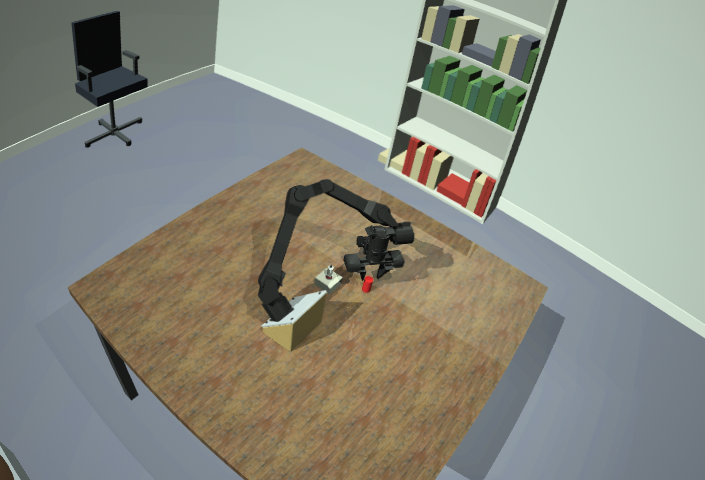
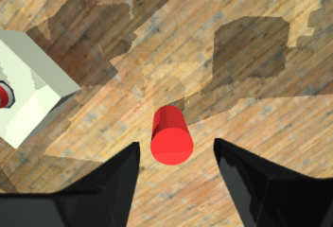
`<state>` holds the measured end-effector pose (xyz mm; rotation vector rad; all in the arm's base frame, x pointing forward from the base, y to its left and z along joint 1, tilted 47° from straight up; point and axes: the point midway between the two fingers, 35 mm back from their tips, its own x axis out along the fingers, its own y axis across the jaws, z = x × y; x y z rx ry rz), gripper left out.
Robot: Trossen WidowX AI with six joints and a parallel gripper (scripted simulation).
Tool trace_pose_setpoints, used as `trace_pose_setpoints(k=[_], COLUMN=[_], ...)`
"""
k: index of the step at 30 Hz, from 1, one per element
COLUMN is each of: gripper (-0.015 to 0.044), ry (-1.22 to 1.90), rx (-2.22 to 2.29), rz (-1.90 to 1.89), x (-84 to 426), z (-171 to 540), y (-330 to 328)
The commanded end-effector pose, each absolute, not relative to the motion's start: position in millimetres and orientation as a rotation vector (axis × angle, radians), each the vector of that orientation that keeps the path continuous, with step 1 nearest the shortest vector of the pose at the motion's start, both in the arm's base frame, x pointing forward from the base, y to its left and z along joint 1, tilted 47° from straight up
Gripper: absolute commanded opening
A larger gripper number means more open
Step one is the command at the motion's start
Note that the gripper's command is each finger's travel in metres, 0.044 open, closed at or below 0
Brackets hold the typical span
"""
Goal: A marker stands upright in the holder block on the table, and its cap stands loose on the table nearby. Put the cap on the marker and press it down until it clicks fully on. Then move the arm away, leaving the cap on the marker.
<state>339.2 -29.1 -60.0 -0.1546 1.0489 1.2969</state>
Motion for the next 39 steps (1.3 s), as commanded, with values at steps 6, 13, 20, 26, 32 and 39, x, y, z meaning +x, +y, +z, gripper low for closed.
trace_pose_setpoints(k=[6, 13, 20, 26, 32, 39], gripper=[0.0247, 0.0247, 0.0247, 0.0155, 0.0115, 0.0000], ry=[1.057, 1.057, 1.056, 1.056, 1.056, 1.057], rx=[-0.139, -0.138, -0.138, -0.138, -0.138, -0.138], rz=[1.304, 1.304, 1.305, 1.305, 1.305, 1.304], x=[334.7, 333.1, 331.9, 332.2, 332.7, 334.5], z=[-72.3, -79.8, -84.5, -84.7, -84.9, -80.5], y=[-15.7, -7.7, -2.6, -2.8, -3.0, -8.4])
